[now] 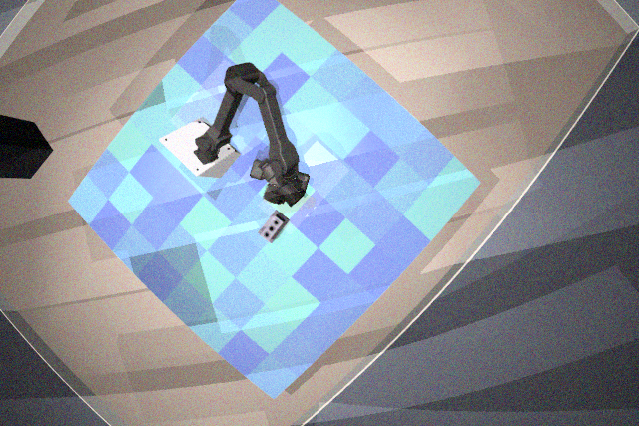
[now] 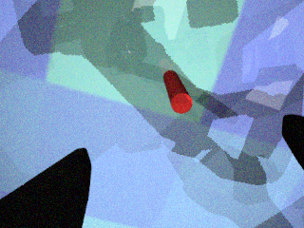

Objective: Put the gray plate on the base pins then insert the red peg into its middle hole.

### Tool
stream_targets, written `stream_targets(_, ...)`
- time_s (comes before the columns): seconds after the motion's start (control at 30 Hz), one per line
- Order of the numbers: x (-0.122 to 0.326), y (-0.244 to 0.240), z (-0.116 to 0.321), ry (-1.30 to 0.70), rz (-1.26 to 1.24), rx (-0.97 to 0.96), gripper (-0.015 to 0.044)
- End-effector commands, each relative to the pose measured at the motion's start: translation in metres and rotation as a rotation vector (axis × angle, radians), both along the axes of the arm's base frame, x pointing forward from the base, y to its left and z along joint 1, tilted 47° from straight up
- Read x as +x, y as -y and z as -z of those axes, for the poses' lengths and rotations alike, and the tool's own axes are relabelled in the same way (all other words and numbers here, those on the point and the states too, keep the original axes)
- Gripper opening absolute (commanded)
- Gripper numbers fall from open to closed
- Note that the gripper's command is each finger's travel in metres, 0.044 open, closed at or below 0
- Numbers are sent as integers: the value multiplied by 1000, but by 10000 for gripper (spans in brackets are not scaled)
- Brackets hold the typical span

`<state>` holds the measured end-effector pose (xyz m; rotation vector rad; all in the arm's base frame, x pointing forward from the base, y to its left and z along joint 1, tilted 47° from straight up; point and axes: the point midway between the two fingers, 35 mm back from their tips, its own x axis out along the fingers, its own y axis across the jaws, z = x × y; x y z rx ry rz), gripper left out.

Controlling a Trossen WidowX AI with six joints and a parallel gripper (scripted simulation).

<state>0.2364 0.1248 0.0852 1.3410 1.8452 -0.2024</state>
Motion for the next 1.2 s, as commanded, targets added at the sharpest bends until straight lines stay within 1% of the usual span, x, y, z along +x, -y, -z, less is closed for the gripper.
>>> stream_targets(0.0,-8,-17,13,-11,-8,5,440)
stream_targets(0.2,-9,-27,26,-11,-8,6,440)
stream_targets(1.17,-12,-58,56,-11,-8,6,440)
